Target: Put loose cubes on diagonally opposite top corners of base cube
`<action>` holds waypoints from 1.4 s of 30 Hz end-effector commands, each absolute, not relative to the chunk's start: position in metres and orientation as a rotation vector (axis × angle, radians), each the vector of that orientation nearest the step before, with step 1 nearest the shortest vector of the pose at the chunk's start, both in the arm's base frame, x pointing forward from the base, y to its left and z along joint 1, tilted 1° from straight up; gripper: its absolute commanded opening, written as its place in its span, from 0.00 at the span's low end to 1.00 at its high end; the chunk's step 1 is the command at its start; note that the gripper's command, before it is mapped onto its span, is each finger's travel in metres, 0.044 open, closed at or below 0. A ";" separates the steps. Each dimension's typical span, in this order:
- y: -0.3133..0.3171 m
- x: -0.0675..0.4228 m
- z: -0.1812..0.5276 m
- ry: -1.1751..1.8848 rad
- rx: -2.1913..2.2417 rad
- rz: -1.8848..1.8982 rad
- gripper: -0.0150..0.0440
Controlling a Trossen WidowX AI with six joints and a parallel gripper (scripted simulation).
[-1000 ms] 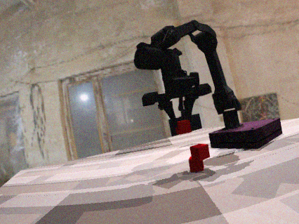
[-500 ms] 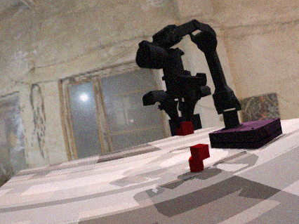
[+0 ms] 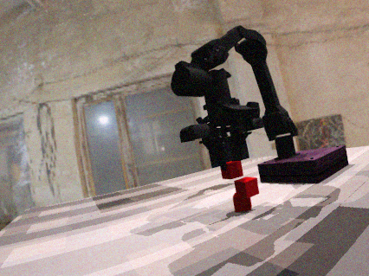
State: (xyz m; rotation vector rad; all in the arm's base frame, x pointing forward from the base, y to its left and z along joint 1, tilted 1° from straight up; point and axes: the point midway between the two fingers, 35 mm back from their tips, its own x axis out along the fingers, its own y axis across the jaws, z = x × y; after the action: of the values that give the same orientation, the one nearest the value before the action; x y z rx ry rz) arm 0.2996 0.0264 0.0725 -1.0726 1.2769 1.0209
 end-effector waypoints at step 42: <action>0.025 0.300 0.038 1.290 -1.056 1.014 0.43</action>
State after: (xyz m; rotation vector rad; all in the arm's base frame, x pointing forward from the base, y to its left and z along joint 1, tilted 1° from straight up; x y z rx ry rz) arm 0.3015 0.0254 0.0402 -1.0621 1.2850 1.0137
